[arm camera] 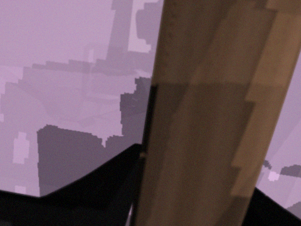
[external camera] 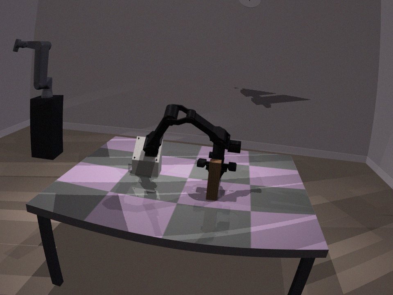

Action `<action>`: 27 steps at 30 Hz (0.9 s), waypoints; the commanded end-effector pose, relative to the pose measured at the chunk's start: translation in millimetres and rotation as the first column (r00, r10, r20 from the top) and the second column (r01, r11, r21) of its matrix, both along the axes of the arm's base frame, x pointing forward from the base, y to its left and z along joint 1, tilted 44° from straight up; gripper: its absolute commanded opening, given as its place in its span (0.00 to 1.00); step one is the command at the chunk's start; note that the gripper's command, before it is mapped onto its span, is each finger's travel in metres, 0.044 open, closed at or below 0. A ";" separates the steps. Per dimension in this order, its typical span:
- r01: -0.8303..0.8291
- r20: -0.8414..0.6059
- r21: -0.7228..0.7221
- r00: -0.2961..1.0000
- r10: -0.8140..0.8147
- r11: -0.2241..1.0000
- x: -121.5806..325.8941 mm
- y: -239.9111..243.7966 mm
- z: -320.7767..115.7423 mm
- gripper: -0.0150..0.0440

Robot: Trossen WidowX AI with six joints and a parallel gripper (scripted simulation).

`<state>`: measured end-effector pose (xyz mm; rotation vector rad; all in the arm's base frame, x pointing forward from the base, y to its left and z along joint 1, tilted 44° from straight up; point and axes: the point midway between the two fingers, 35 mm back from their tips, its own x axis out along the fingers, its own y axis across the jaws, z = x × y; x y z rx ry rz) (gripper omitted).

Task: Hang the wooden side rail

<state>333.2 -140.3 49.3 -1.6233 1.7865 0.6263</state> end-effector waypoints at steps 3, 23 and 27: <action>-0.002 0.007 -0.007 1.000 0.002 1.000 0.8 -1.3 2.1 0.25; -0.002 0.007 -0.007 1.000 0.002 1.000 0.7 -3.6 -0.3 0.25; -0.002 0.007 -0.007 1.000 0.002 1.000 0.7 -4.1 -0.8 0.25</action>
